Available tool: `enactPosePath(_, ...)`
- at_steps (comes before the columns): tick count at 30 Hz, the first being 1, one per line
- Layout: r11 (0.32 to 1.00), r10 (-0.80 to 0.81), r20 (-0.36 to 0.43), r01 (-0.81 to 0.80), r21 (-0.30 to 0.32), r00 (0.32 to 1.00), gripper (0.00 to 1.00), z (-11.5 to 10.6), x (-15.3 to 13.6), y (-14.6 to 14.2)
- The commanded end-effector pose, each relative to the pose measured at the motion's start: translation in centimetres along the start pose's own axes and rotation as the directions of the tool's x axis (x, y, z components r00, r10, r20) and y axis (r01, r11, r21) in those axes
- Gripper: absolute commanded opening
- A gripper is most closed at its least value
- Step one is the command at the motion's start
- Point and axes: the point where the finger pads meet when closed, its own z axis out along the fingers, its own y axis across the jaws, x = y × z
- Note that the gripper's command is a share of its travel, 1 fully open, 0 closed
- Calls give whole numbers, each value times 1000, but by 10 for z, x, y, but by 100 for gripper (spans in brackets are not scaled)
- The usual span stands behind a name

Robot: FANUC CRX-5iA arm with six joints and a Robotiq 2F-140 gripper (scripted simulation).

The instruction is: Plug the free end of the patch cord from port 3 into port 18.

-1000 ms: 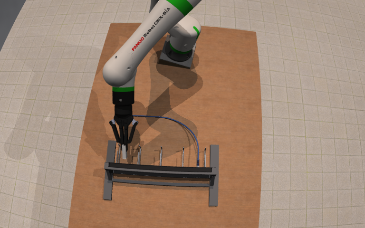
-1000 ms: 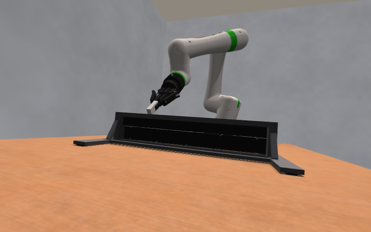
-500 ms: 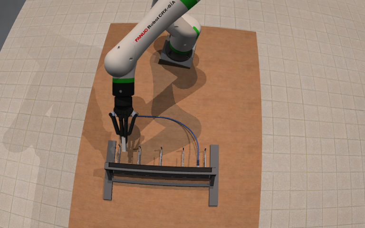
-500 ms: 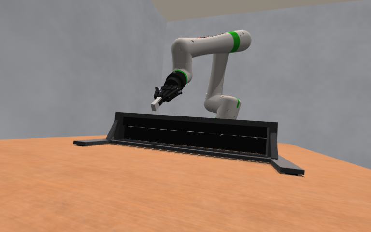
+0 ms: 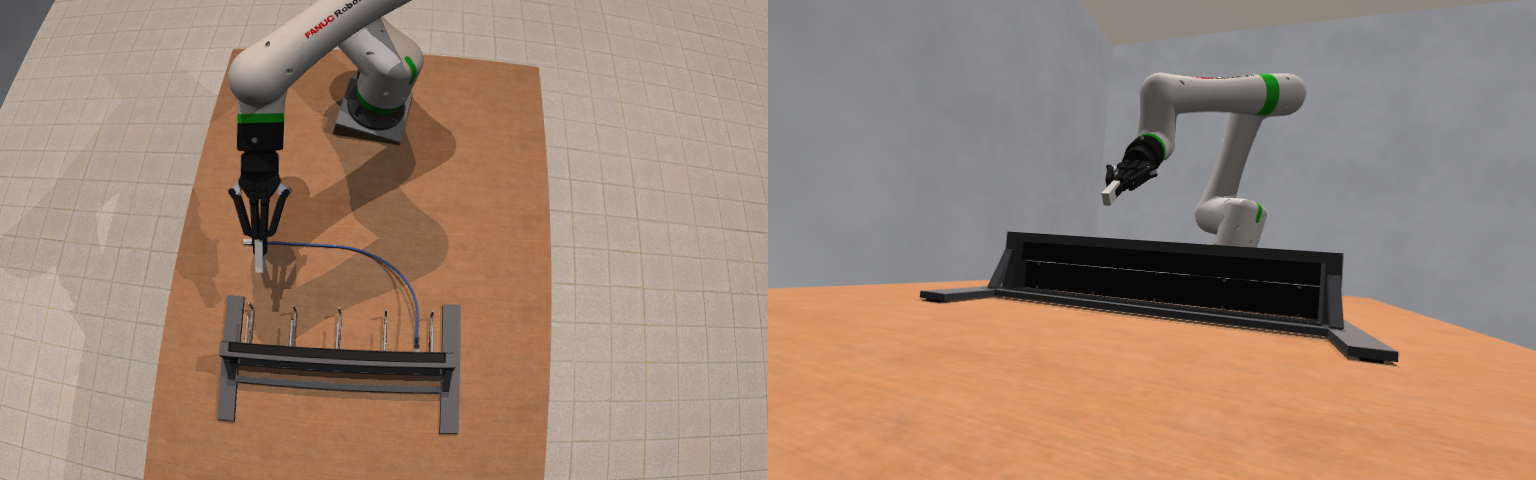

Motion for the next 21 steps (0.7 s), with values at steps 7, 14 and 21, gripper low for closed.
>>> enactPosePath(7,1000,0,-1,0,0,1000,0,-7,1,0)
enactPosePath(14,1000,-4,1,4,3,1000,0,-4,6,4)
enactPosePath(21,1000,-16,6,16,11,1000,0,4,22,16)
